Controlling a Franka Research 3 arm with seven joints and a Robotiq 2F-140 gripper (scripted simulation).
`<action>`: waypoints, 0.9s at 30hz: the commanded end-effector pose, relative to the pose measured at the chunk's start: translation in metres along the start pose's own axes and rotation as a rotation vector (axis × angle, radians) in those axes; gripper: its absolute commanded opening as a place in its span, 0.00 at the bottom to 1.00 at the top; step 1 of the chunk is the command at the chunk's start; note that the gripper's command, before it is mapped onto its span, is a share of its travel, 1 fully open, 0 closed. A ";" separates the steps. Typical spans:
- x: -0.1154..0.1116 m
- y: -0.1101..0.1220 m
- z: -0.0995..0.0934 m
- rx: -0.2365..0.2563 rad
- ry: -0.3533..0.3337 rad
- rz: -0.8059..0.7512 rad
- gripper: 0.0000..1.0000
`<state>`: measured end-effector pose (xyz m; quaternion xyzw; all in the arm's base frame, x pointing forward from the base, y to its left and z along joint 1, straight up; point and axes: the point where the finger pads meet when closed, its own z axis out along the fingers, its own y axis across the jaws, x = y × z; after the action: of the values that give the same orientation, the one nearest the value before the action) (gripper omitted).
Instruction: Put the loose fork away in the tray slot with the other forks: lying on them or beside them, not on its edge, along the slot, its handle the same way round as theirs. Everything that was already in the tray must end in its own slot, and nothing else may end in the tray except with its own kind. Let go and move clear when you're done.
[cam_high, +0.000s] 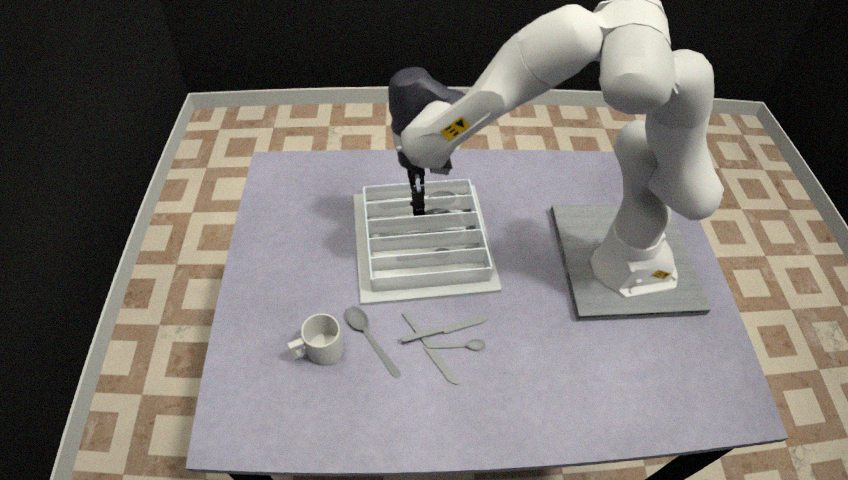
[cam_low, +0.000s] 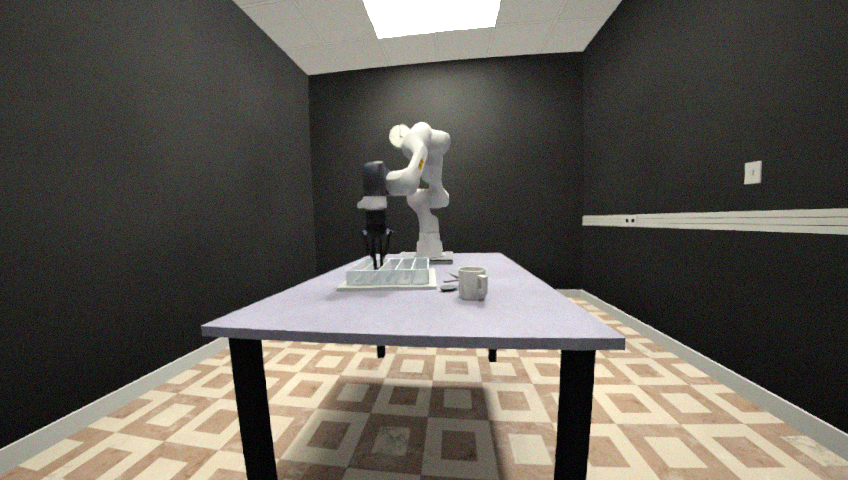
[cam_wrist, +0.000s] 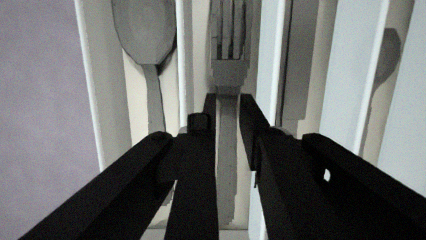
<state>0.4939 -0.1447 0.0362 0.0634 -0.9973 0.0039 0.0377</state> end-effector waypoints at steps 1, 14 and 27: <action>0.000 -0.001 0.001 0.001 -0.001 -0.001 0.21; 0.000 -0.001 -0.003 0.001 -0.001 -0.001 0.21; 0.003 -0.001 -0.036 0.001 -0.001 -0.001 0.21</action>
<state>0.4966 -0.1460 0.0618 0.0710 -0.9969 0.0046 0.0321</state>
